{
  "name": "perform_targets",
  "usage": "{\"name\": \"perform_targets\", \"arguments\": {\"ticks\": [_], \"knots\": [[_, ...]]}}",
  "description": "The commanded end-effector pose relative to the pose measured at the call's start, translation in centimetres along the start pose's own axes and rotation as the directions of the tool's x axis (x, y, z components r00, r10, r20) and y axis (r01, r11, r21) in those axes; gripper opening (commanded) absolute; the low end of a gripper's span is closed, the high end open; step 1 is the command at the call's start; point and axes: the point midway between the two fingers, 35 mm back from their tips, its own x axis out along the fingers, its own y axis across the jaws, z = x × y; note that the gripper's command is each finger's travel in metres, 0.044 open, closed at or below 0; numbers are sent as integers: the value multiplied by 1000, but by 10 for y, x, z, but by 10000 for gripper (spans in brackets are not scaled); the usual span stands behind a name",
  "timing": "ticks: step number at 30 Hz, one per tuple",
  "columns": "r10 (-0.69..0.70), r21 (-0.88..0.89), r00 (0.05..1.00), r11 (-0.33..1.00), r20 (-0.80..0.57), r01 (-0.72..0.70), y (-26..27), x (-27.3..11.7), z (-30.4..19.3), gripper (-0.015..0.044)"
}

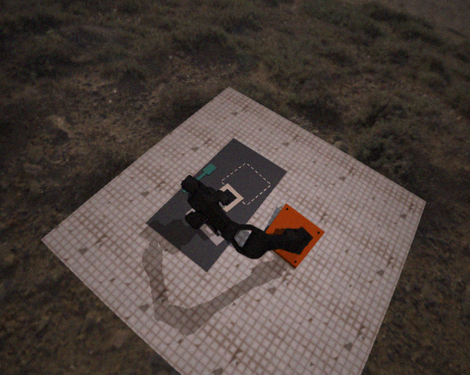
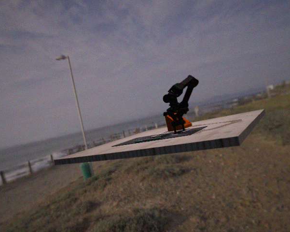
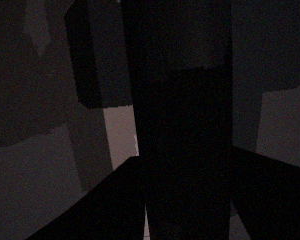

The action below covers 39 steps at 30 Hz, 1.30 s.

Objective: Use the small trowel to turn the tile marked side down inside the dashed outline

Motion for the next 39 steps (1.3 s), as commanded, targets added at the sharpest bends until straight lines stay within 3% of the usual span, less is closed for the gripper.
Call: {"name": "perform_targets", "arguments": {"ticks": [1, 15, 27, 39], "knots": [[4, 2, 1000, 1000, 0, -4, 0, 0, 0, 130], [4, -18, 1000, 1000, 0, -4, 0, 0, 0, 130], [4, -364, 1000, 931, 0, -3, 0, 0, 0, 130], [4, -669, 1000, 743, 0, -3, 0, 0, 0, 130]]}}
